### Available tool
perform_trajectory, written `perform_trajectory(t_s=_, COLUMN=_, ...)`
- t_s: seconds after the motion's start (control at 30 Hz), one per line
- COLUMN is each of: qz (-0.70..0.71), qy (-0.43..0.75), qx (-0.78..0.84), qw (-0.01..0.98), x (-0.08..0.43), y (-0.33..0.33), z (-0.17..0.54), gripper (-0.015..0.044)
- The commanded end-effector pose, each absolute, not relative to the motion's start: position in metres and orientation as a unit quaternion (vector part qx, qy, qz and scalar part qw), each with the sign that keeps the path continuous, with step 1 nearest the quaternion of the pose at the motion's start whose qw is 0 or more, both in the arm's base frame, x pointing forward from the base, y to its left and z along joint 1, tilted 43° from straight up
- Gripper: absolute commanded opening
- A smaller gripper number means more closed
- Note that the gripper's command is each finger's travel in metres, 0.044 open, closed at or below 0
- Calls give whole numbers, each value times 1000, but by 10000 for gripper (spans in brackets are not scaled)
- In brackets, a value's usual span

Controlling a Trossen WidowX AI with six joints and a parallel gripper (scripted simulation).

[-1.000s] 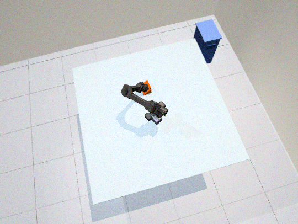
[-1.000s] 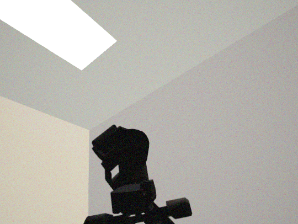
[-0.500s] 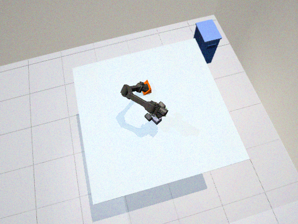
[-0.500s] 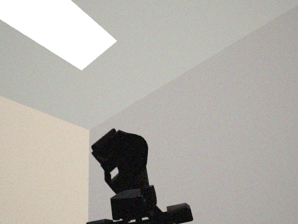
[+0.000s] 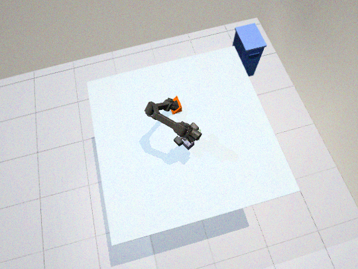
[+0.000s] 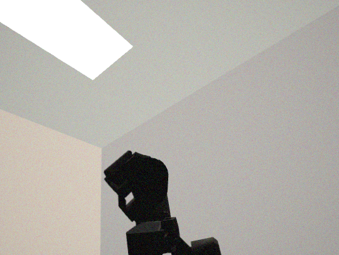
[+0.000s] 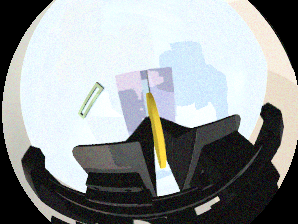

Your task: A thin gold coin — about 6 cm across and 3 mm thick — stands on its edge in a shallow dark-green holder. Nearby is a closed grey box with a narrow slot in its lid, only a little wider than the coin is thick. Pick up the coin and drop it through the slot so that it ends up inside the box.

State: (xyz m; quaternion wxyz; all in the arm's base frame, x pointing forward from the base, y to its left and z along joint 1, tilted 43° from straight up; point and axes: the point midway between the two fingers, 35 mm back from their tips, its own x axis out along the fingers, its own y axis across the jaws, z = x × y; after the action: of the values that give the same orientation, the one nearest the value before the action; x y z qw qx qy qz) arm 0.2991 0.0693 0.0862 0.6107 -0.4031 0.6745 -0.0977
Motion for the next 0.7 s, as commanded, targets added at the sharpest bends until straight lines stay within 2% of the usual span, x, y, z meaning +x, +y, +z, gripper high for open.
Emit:
perform_trajectory(t_s=0.0, qz=-98, qy=674, qx=-403, qw=611, x=299, y=70, z=86, gripper=53)
perform_trajectory(t_s=0.13, qz=-98, qy=674, qx=-403, qw=611, x=299, y=70, z=86, gripper=158)
perform_trajectory(t_s=0.43, qz=-98, qy=674, qx=-403, qw=611, x=299, y=70, z=86, gripper=161)
perform_trajectory(t_s=0.67, qz=-97, qy=675, qx=-403, qw=611, x=297, y=81, z=99, gripper=344)
